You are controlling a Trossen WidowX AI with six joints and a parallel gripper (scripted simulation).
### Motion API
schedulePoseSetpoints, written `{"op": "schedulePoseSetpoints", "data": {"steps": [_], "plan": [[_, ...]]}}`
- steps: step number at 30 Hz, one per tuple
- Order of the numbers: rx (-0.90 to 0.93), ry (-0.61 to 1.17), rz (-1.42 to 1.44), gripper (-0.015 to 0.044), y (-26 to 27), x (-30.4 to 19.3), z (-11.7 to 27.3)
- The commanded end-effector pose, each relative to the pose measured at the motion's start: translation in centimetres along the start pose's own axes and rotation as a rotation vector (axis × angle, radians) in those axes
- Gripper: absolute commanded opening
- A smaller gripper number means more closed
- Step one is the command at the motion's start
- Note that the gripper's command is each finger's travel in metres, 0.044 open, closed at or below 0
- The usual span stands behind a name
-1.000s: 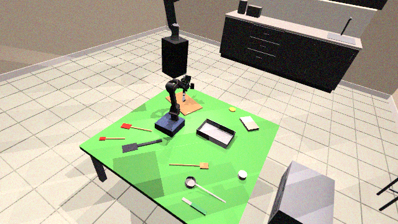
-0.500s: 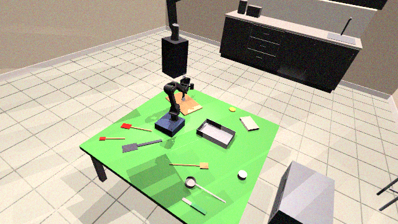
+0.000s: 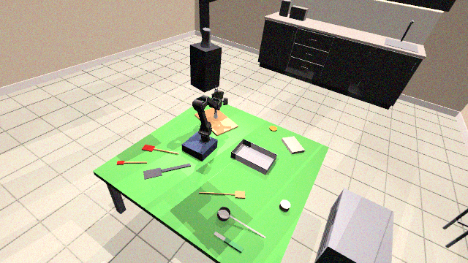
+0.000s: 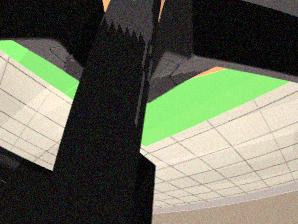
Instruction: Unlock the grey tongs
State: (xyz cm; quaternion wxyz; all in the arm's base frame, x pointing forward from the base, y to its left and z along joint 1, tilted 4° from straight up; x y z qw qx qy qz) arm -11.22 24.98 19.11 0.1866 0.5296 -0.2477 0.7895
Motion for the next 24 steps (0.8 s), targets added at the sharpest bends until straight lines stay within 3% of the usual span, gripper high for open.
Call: {"op": "schedulePoseSetpoints", "data": {"steps": [1, 16, 24], "plan": [[0.004, -0.007, -0.002, -0.0150, 0.0, 0.1, 0.0], [0.004, -0.004, -0.003, -0.0150, 0.0, 0.1, 0.0], [0.018, 0.086, -0.028, -0.0150, -0.6, 0.5, -1.4]]}}
Point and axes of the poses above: the point midway between the two fingers, 35 mm back from their tips, its own z axis back along the fingers, its own y axis across the jaws, x = y × z, the point moved 9 cm from there along z, back along the fingers, and after that the axes turned 15 degrees about z, right-handed, at the moved point
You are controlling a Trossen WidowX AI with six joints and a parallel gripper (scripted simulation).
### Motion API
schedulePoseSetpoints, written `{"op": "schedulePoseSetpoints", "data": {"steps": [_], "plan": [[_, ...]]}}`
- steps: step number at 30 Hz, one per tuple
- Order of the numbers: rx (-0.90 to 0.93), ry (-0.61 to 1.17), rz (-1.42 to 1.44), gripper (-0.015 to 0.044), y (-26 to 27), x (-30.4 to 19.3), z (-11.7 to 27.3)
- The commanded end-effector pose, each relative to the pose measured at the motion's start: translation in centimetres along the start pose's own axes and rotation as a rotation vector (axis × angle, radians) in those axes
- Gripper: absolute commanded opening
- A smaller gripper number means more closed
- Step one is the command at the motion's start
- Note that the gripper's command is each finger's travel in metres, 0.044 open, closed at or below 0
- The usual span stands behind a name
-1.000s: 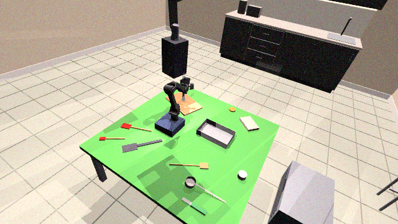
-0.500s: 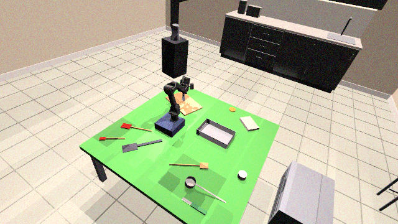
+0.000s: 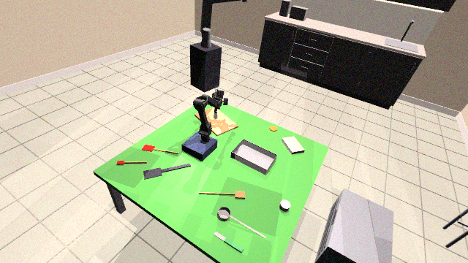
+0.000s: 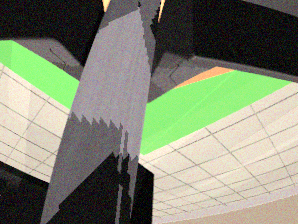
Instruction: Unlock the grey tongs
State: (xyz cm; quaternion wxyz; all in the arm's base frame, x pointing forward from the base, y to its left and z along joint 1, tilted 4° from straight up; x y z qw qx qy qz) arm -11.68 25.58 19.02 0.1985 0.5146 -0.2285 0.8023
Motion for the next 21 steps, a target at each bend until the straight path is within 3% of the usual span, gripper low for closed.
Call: {"op": "schedulePoseSetpoints", "data": {"steps": [1, 21], "plan": [[0.000, 0.051, -0.003, -0.0150, -0.4, 0.4, -0.8], [0.062, 0.352, -0.056, -0.0150, -1.5, 1.6, -4.6]]}}
Point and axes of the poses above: the point midway between the two fingers, 35 mm back from their tips, its own z axis back along the fingers, its own y axis across the jaws, x = y × z, the point moved 9 cm from there along z, back along the fingers, and after that the axes turned 15 degrees about z, right-handed, at the moved point
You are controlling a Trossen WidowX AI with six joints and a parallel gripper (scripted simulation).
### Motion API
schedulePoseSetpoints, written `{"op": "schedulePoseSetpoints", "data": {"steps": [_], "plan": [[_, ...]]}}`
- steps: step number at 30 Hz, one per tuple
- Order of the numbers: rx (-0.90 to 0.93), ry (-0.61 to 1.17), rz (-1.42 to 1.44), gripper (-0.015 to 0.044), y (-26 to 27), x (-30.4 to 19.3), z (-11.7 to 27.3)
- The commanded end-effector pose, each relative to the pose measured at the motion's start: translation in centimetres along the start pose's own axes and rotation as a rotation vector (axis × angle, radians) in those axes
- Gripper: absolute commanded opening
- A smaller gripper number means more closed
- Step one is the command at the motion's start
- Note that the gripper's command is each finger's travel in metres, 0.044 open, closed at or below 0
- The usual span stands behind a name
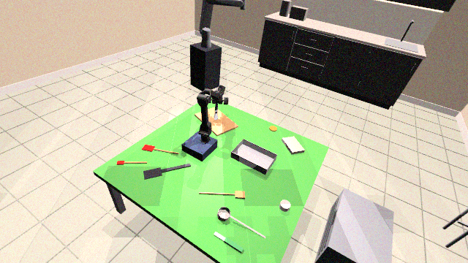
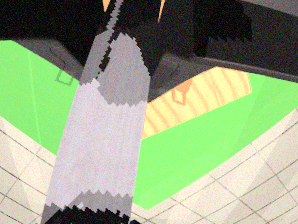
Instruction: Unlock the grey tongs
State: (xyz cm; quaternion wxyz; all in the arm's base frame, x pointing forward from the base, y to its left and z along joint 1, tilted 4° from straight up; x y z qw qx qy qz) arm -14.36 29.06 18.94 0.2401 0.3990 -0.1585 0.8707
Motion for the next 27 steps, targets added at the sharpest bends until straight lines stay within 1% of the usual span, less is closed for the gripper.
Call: {"op": "schedulePoseSetpoints", "data": {"steps": [1, 27], "plan": [[0.008, 0.064, 0.001, -0.0150, -0.2, 0.6, -0.6], [0.103, 0.482, 0.016, -0.0150, -0.2, 2.7, -3.8]]}}
Point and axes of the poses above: the point midway between the two fingers, 35 mm back from their tips, its own z axis back along the fingers, its own y axis across the jaws, x = y × z, the point moved 9 cm from there along z, back along the fingers, and after that the axes turned 15 degrees about z, right-handed, at the moved point
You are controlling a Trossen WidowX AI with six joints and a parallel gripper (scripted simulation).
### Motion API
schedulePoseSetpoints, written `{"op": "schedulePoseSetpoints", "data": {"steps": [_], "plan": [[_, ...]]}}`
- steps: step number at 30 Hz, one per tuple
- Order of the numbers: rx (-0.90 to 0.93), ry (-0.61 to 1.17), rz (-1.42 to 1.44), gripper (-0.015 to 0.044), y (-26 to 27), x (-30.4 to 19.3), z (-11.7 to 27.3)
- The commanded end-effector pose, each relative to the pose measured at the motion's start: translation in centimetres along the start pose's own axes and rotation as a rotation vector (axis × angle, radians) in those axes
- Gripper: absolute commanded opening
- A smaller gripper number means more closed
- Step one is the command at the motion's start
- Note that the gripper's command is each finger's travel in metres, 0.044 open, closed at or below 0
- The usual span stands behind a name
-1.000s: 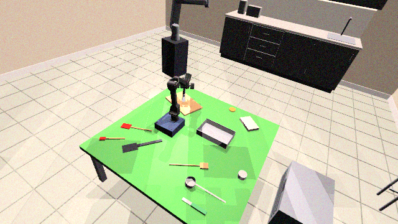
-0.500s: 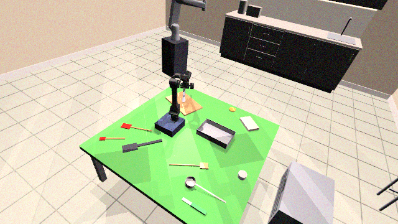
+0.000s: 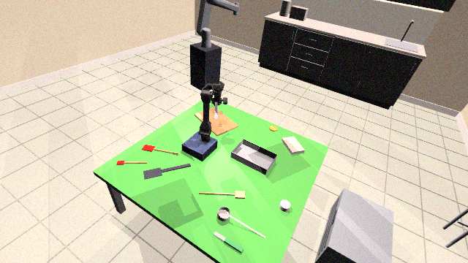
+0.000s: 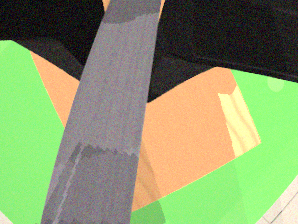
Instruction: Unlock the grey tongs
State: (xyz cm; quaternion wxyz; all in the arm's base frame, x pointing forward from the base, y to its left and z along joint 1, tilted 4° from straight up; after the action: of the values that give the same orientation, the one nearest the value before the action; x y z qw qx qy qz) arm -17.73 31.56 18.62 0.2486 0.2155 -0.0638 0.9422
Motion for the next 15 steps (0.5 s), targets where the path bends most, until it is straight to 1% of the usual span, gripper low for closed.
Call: {"op": "schedulePoseSetpoints", "data": {"steps": [1, 15], "plan": [[0.010, 0.071, 0.015, -0.0150, 0.0, 0.6, -0.2], [0.061, 0.303, 0.059, -0.0150, 0.5, 1.9, -0.9]]}}
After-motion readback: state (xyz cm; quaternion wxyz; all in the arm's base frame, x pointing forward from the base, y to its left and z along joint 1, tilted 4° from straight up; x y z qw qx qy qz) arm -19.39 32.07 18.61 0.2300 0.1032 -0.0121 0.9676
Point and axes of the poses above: the point midway between the two fingers, 35 mm back from their tips, its own z axis back along the fingers, its own y axis across the jaws, x = y × z, the point moved 9 cm from there along z, back along the fingers, and after that the axes turned 15 degrees about z, right-handed, at the moved point
